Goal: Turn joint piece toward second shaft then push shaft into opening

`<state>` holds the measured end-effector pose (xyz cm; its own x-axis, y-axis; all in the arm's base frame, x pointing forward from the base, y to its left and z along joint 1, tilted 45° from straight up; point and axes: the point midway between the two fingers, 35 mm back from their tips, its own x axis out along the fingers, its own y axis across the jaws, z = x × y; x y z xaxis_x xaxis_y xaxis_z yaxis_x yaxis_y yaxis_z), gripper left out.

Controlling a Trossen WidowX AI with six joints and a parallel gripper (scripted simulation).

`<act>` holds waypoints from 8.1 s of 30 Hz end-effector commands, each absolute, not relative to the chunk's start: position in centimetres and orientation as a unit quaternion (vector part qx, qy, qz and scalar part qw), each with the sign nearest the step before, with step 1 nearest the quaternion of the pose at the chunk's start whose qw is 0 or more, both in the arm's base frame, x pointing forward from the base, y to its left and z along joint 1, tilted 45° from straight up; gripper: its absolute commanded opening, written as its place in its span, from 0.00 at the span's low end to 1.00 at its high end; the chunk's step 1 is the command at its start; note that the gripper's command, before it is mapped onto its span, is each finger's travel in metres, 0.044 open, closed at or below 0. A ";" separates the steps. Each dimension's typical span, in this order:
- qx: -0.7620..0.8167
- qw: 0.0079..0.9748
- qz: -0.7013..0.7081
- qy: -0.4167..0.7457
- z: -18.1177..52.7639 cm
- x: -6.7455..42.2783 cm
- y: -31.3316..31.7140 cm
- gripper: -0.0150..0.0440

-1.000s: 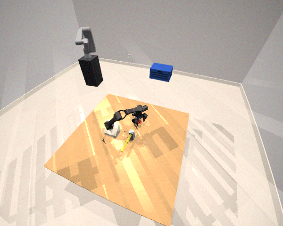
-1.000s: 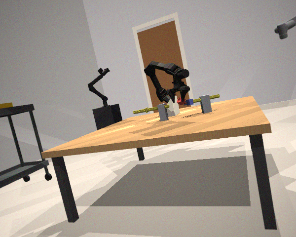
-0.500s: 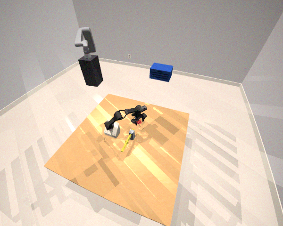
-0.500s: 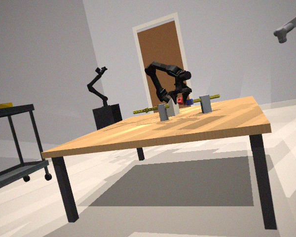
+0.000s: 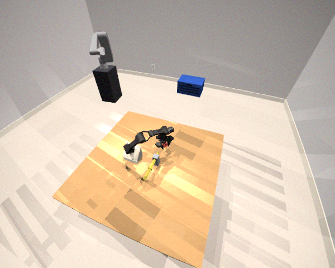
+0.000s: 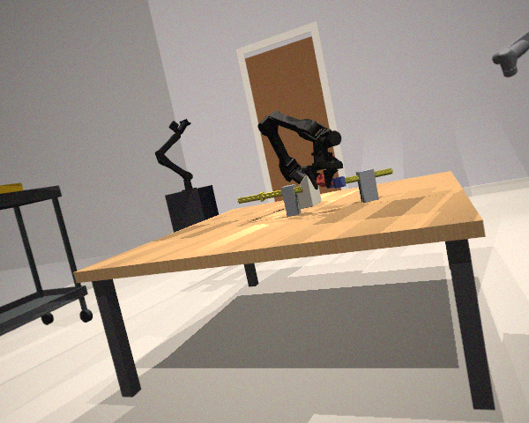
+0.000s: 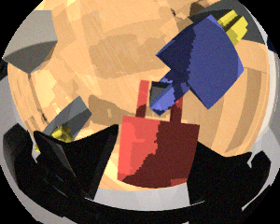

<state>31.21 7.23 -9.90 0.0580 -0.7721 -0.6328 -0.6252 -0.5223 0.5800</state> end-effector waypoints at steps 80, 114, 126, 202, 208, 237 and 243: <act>0.724 0.078 -0.487 -0.481 -9.9 31.3 7.2 0.56; 0.723 0.076 -0.488 -0.483 -9.9 31.2 7.2 0.25; 0.698 0.004 -0.482 -0.530 -9.7 30.9 6.5 0.25; 0.592 -0.290 -0.432 -0.615 -9.8 28.7 4.5 0.77; 0.592 -0.290 -0.432 -0.615 -9.8 28.7 4.5 1.00; 0.670 -0.142 -0.283 -0.671 -7.9 28.9 6.6 1.00; 0.667 -0.144 -0.286 -0.672 -7.9 28.9 6.6 1.00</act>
<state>28.88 6.59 -7.97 -0.0670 -0.8155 -0.5749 -0.9789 -0.0578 0.1960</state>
